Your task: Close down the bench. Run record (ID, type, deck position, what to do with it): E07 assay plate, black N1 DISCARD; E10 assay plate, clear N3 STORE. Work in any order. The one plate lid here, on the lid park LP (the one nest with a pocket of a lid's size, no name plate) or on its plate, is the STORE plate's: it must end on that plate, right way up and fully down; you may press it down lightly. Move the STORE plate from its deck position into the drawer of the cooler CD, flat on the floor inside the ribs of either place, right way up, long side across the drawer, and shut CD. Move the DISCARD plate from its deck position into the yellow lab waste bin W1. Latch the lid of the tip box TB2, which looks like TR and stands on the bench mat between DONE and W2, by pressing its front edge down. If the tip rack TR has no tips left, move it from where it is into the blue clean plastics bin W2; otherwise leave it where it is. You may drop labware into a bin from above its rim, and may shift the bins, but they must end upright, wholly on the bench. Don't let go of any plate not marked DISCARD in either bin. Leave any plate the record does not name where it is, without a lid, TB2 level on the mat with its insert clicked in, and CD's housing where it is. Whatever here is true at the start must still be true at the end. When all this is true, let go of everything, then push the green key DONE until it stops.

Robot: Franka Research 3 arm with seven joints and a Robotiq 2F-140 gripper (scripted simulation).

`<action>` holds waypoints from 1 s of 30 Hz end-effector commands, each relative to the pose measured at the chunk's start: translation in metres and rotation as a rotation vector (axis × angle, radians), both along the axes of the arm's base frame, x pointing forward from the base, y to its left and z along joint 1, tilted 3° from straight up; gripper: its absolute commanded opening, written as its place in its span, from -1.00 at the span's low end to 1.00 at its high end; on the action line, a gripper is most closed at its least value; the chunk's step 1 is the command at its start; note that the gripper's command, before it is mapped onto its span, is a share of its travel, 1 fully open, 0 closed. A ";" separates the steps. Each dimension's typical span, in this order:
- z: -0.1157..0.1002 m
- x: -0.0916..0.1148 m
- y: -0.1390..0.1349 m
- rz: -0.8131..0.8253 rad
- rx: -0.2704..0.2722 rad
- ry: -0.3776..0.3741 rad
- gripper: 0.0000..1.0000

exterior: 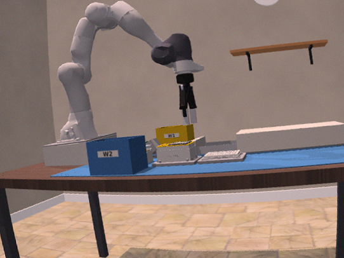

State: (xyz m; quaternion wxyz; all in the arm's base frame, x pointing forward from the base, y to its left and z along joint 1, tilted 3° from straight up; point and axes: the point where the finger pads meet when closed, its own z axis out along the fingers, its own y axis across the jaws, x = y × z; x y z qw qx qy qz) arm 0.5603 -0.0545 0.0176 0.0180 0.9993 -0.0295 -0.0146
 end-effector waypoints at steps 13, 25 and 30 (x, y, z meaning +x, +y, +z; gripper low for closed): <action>0.007 -0.003 0.001 -0.003 -0.001 0.008 0.73; 0.008 -0.021 0.022 0.010 -0.001 0.009 0.33; 0.009 -0.034 0.037 0.010 -0.001 0.009 0.33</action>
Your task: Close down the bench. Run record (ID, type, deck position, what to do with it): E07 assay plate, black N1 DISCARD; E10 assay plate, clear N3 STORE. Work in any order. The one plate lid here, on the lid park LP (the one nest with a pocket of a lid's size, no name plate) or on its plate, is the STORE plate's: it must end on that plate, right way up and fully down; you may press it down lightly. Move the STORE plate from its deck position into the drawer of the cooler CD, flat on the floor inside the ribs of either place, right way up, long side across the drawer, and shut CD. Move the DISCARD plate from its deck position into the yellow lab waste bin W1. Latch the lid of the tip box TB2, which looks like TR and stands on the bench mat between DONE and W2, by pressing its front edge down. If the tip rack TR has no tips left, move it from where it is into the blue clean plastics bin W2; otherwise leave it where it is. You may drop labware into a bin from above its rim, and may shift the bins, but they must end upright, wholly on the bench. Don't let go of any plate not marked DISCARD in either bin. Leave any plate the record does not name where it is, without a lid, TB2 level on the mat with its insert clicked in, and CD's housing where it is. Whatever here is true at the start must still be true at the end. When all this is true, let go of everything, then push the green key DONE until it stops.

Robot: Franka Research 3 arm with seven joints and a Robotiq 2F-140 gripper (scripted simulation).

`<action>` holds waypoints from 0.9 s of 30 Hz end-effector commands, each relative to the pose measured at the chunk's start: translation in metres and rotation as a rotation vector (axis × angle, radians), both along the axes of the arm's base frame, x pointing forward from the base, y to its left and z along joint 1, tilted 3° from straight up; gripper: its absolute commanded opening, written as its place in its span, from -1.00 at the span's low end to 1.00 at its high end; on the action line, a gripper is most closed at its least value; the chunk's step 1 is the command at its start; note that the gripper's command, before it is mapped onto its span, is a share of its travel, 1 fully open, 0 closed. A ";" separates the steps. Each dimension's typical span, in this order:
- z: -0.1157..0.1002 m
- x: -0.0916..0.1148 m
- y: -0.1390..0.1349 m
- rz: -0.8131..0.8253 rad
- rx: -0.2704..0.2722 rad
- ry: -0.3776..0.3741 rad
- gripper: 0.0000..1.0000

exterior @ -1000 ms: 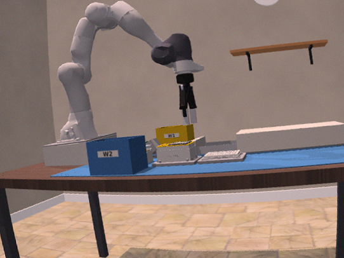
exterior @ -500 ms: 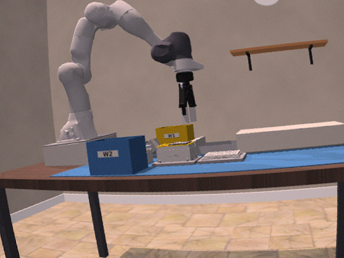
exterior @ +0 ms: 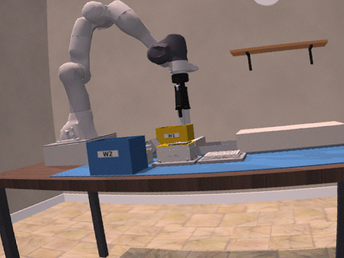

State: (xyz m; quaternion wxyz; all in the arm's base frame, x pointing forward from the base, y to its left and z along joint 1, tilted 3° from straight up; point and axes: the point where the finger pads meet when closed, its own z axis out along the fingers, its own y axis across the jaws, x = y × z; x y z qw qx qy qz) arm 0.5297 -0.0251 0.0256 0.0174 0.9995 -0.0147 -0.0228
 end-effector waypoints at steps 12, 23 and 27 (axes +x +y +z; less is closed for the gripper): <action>0.002 -0.030 0.037 -0.019 -0.003 -0.008 0.33; 0.004 -0.059 0.070 -0.019 -0.003 -0.008 0.33; 0.004 -0.069 0.082 -0.019 -0.003 -0.008 0.33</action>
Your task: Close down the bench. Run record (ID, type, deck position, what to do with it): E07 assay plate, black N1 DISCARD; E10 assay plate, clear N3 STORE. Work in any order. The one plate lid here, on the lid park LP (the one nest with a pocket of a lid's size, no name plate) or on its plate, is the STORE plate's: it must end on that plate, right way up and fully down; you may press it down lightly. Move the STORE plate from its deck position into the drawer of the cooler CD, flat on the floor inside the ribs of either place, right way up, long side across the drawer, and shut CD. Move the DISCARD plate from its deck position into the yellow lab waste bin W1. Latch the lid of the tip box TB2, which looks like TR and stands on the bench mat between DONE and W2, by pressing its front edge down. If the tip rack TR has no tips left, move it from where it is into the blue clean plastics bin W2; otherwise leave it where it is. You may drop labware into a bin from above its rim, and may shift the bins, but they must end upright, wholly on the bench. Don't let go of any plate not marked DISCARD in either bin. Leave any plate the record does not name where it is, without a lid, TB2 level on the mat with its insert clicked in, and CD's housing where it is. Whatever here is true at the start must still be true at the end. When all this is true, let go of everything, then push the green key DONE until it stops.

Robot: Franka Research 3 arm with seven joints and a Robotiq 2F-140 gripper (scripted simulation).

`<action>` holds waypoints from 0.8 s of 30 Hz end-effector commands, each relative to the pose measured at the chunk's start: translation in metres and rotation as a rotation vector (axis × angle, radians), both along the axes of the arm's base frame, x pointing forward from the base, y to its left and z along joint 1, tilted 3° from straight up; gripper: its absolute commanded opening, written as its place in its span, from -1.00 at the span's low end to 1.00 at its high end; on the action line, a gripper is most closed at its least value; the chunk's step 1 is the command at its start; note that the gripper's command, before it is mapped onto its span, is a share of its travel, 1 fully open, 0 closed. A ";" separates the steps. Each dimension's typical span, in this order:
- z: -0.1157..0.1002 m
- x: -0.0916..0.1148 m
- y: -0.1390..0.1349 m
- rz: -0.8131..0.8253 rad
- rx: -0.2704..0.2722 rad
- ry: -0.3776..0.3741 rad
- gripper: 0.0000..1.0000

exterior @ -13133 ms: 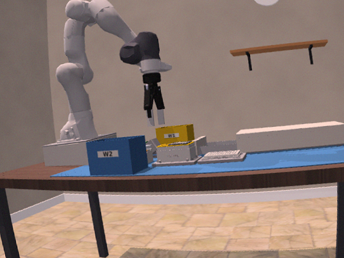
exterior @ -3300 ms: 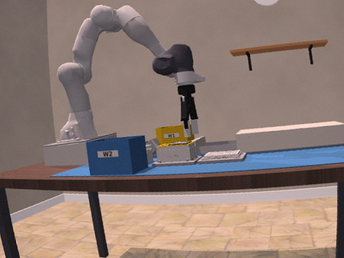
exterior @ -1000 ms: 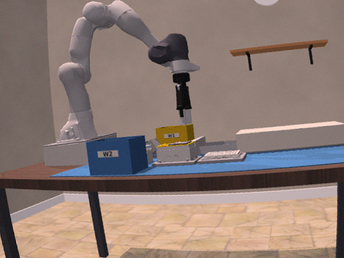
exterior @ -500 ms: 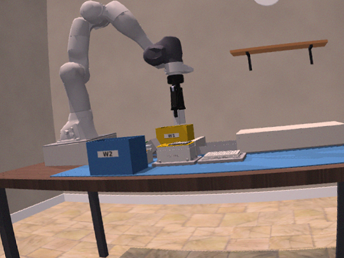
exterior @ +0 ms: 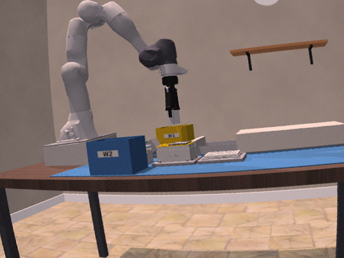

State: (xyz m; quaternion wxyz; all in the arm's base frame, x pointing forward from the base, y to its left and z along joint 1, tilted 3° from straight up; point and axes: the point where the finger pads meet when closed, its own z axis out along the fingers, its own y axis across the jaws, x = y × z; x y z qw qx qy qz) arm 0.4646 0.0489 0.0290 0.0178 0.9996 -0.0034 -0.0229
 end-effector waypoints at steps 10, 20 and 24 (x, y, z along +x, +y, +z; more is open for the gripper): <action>0.002 -0.026 0.032 -0.041 -0.002 -0.009 0.33; 0.003 -0.047 0.057 -0.041 -0.002 -0.009 0.33; 0.003 -0.057 0.069 -0.041 -0.002 -0.009 0.33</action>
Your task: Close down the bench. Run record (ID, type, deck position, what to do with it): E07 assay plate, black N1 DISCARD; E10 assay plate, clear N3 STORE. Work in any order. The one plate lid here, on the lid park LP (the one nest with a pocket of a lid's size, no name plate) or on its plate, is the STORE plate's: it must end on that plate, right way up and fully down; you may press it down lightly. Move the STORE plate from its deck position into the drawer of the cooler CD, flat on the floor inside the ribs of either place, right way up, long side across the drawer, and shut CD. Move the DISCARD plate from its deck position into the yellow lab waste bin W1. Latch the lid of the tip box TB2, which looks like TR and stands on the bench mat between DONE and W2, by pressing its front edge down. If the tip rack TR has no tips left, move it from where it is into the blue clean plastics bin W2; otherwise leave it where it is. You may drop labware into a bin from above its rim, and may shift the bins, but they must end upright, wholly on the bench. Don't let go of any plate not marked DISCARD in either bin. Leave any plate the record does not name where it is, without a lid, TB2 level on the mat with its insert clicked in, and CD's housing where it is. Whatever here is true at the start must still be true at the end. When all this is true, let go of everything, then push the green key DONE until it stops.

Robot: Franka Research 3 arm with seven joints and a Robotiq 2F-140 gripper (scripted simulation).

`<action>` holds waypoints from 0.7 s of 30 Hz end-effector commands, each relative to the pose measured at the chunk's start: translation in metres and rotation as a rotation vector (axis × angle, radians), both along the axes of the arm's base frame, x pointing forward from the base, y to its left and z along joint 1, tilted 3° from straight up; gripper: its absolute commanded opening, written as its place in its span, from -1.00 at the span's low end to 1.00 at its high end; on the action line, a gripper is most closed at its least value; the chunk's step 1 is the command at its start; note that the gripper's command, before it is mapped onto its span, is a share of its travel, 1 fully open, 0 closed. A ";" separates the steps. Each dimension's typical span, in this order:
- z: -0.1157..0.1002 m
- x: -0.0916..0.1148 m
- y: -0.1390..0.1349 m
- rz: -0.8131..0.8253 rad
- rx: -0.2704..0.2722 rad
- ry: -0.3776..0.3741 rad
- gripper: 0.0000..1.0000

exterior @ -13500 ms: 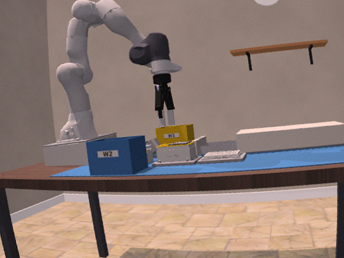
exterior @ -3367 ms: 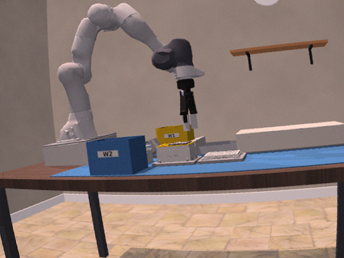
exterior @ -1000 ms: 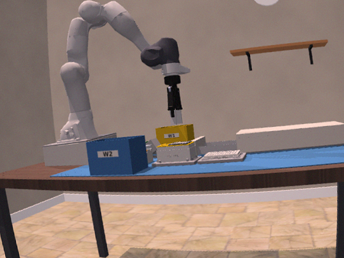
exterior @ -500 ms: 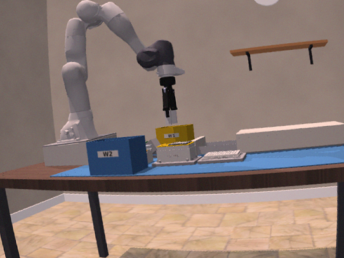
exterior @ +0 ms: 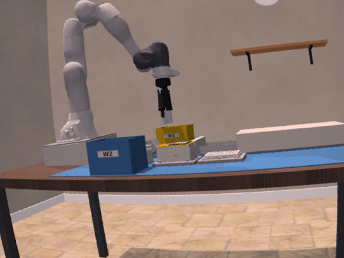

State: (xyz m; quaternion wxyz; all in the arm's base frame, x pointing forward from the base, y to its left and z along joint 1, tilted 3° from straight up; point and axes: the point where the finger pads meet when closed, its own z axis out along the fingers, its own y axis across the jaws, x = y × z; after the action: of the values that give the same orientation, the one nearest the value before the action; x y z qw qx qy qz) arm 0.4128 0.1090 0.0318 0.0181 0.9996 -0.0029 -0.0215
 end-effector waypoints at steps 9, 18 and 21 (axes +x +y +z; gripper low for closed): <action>0.001 -0.021 0.026 -0.043 -0.002 -0.006 0.33; 0.001 -0.021 0.026 -0.043 -0.002 -0.006 0.33; -0.003 -0.021 0.026 -0.043 -0.002 -0.006 0.33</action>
State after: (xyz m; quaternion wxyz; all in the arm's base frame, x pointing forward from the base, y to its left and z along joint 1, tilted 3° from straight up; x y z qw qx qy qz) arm 0.3925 0.1344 0.0322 0.0182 0.9995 -0.0176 -0.0195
